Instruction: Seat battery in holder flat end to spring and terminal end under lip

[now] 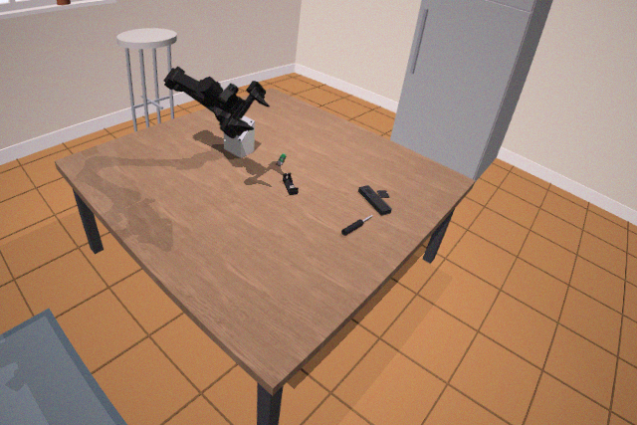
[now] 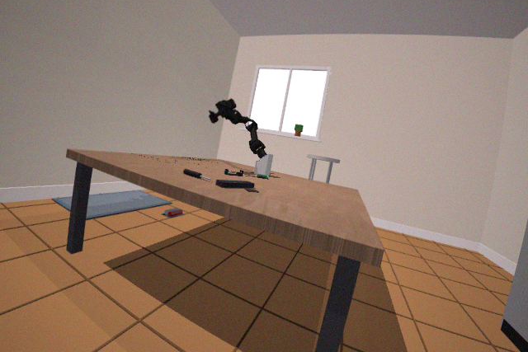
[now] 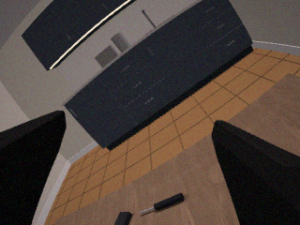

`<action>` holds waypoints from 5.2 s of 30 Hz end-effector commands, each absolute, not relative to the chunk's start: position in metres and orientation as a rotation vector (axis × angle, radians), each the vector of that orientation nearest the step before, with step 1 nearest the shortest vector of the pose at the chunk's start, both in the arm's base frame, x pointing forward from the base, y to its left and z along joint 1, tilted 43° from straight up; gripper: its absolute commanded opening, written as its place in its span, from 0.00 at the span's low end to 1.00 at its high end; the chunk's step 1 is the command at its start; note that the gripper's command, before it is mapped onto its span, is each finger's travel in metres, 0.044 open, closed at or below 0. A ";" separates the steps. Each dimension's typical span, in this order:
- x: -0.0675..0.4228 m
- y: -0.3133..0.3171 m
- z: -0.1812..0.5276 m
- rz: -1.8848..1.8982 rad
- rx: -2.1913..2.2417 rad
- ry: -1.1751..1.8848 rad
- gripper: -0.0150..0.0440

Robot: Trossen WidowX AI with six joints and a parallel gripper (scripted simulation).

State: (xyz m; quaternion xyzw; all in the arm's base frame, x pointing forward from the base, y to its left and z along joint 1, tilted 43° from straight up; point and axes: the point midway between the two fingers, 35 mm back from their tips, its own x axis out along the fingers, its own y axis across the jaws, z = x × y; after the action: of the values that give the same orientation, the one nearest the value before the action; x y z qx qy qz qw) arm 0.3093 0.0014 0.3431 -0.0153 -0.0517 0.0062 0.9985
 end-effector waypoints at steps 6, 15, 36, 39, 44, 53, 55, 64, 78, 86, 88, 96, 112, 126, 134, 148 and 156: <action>0.338 0.026 0.281 0.046 0.174 0.134 0.67; 0.343 0.068 0.112 -0.209 0.530 0.728 0.64; 0.186 0.044 -0.070 -1.238 0.280 0.941 0.64; 0.186 0.044 -0.070 -1.238 0.280 0.941 0.64; 0.186 0.044 -0.070 -1.238 0.280 0.941 0.64; 0.187 0.036 -0.079 -1.237 0.280 0.941 0.64; 0.187 0.034 -0.082 -1.237 0.280 0.941 0.64; 0.188 0.024 -0.092 -1.237 0.280 0.941 0.64; 0.187 0.009 -0.106 -1.239 0.278 0.939 0.64; 0.187 0.009 -0.106 -1.239 0.278 0.939 0.43; 0.187 0.009 -0.106 -1.239 0.278 0.939 0.41; 0.187 0.010 -0.106 -1.239 0.278 0.939 0.37; 0.221 0.042 -0.055 -1.170 0.201 1.016 0.37; 0.316 -0.003 0.013 -0.976 -0.059 1.186 0.37; 0.332 -0.024 0.035 -0.923 -0.124 1.220 0.37; 0.328 -0.048 0.003 -0.969 0.003 1.444 0.37; 0.328 -0.049 0.003 -0.978 0.007 1.455 0.37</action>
State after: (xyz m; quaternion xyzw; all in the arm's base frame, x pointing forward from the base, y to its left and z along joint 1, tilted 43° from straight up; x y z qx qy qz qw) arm 0.3267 -0.0483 0.0029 -0.0011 0.6350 -0.4278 0.6432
